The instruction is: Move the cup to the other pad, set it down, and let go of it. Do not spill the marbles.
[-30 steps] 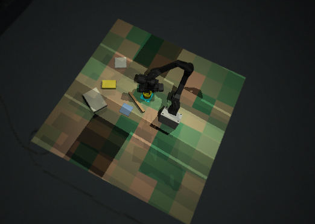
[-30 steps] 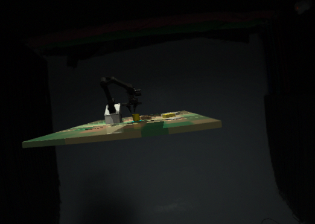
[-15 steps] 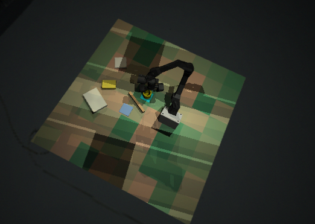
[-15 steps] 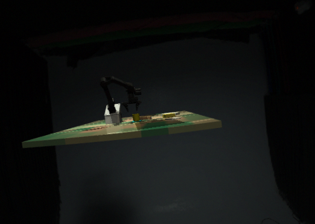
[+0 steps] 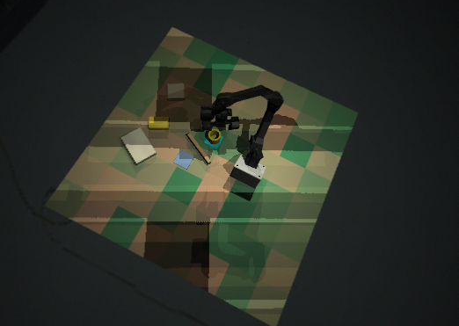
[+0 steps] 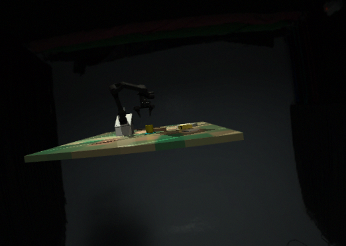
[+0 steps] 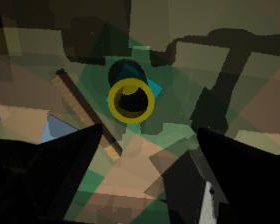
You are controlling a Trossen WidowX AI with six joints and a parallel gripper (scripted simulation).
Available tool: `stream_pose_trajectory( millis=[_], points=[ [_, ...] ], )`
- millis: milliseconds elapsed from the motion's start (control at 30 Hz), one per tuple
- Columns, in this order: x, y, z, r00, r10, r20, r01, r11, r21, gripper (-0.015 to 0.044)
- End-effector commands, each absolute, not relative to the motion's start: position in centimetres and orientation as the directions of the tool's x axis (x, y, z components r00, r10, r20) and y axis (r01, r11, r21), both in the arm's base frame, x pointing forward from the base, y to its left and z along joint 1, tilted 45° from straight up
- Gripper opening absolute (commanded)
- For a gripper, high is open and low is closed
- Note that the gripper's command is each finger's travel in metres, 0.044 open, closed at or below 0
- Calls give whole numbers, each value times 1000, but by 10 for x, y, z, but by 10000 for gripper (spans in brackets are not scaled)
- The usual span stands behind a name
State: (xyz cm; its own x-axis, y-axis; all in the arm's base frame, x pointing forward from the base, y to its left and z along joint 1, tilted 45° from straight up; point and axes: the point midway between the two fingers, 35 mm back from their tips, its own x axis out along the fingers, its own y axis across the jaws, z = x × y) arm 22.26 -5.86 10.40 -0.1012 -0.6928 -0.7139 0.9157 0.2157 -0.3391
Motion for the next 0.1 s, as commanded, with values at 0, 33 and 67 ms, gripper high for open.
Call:
stream_pose_trajectory(
  millis=[0,33,67],
  points=[
    [222,-59,104,-102,-693,-714,915,216,-340,440],
    [222,-59,104,-102,-693,-714,915,216,-340,440],
    [222,-59,104,-102,-693,-714,915,216,-340,440]
  ],
)
